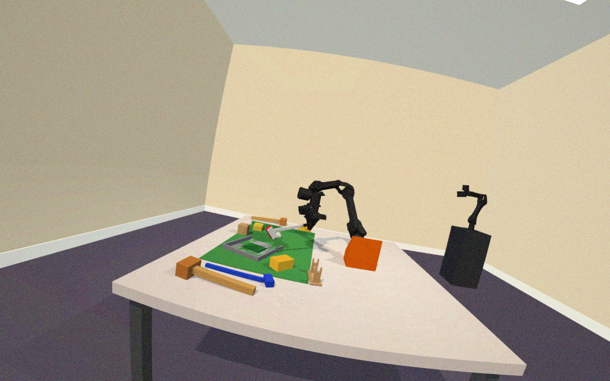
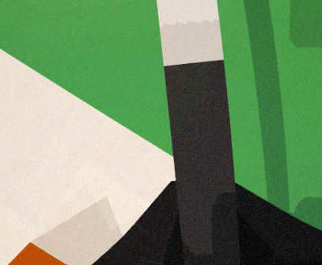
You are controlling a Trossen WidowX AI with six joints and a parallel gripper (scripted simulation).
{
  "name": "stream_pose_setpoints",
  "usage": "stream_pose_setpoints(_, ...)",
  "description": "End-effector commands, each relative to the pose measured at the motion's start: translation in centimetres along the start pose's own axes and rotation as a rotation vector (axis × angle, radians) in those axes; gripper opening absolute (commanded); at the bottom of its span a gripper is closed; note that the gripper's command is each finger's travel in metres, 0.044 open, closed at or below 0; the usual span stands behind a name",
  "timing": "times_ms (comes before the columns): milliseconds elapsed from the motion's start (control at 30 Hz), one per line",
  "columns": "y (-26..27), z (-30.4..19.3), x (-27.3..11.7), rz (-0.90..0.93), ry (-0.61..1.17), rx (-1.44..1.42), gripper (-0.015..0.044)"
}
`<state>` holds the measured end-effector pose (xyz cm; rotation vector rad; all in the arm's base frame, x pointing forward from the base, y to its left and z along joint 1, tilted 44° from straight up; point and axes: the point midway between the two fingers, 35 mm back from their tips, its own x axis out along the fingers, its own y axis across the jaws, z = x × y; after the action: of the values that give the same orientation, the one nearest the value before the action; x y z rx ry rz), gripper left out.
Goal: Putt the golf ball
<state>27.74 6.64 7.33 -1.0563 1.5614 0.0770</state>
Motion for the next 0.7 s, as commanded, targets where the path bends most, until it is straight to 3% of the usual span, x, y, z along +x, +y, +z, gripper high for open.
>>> stream_pose_setpoints(0,-2.7,-1.9,-0.9,-0.032,0.0,0.213,0.0)
stream_pose_setpoints(500,-9.7,-11.1,-3.0,-0.155,0.037,0.928,0.0)
stream_pose_setpoints(667,-9.9,-11.6,-3.1,-0.162,0.039,0.959,0.0)
